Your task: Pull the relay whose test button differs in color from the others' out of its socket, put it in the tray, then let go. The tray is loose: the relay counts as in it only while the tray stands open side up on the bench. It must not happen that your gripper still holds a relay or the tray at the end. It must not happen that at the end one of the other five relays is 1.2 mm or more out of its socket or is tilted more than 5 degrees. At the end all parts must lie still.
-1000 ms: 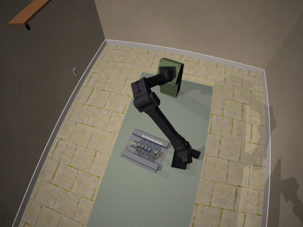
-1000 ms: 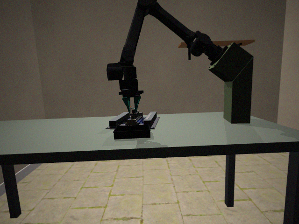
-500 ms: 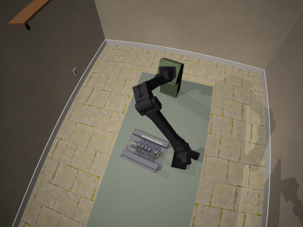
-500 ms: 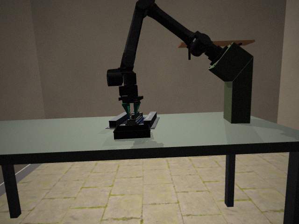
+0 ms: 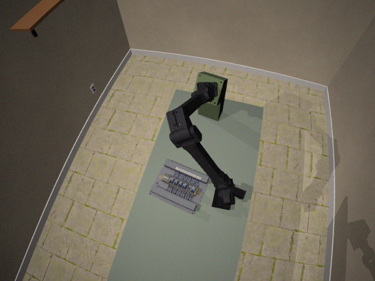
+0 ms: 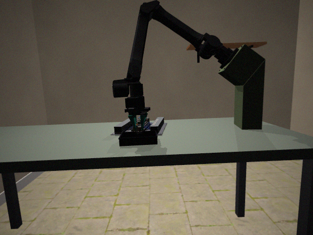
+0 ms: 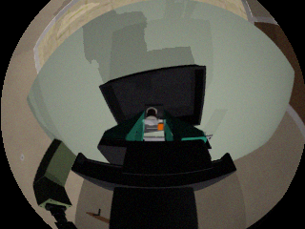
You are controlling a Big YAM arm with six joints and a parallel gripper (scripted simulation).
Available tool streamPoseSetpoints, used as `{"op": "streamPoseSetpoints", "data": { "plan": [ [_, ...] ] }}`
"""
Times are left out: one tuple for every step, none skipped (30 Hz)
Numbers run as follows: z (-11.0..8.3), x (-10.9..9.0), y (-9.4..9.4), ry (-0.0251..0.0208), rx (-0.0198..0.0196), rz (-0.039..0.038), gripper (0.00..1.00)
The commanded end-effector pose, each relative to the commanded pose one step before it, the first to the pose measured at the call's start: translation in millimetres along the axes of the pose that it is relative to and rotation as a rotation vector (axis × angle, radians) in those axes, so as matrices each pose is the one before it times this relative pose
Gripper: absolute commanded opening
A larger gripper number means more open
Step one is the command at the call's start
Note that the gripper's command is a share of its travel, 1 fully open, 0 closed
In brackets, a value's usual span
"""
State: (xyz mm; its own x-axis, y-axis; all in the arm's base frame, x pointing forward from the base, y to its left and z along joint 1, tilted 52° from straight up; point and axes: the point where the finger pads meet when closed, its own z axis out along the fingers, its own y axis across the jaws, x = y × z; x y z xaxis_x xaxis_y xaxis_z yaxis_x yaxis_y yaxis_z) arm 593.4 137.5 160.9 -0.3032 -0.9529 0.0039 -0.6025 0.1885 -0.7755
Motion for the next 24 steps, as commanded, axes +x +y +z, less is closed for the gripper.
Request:
{"op": "streamPoseSetpoints", "data": {
  "plan": [
    [2.91,-4.91,-20.63,-0.01730,0.03579,0.01390,0.00],
    [2.80,0.47,0.67,0.00136,-0.00130,-0.00038,0.00],
    [2.61,0.42,0.59,0.00120,-0.00111,-0.00033,0.00],
    [2.48,0.53,0.98,0.00138,-0.00163,-0.00069,0.00],
    [2.42,0.74,1.60,0.00171,-0.00248,-0.00124,0.00],
    [2.30,0.81,1.81,0.00176,-0.00274,-0.00144,0.00],
    [2.11,0.70,1.57,0.00151,-0.00237,-0.00124,0.00],
    [1.88,0.45,0.95,0.00101,-0.00147,-0.00072,0.00],
    [1.46,-0.06,0.36,0.00008,-0.00045,-0.00044,0.00],
    [0.00,0.00,0.00,0.00000,0.00000,0.00000,0.00],
    [0.00,0.00,0.00,0.00000,0.00000,0.00000,0.00],
    [-2.14,-2.60,-2.06,-0.00592,0.00503,0.00054,0.00],
    [-1.75,-2.28,-2.13,-0.00520,0.00475,0.00083,0.00],
    [-1.24,-1.58,-1.93,-0.00391,0.00403,0.00110,0.00],
    [-0.81,-0.93,-1.79,-0.00265,0.00347,0.00141,0.00],
    [-0.48,-0.42,-1.65,-0.00169,0.00298,0.00160,0.00],
    [-0.22,-0.04,-1.51,-0.00103,0.00251,0.00165,0.00],
    [-0.03,0.25,-1.38,-0.00051,0.00212,0.00167,0.00],
    [0.10,0.47,-1.26,-0.00002,0.00183,0.00171,0.00],
    [0.18,0.62,-1.15,0.00030,0.00157,0.00172,0.00],
    [0.60,0.70,-0.59,0.00085,0.00056,0.00125,0.00],
    [0.90,0.75,-0.13,0.00129,-0.00022,0.00086,0.00],
    [1.10,0.86,0.44,0.00173,-0.00110,0.00039,0.00],
    [1.15,0.86,0.91,0.00190,-0.00185,-0.00014,0.00]
  ]
}}
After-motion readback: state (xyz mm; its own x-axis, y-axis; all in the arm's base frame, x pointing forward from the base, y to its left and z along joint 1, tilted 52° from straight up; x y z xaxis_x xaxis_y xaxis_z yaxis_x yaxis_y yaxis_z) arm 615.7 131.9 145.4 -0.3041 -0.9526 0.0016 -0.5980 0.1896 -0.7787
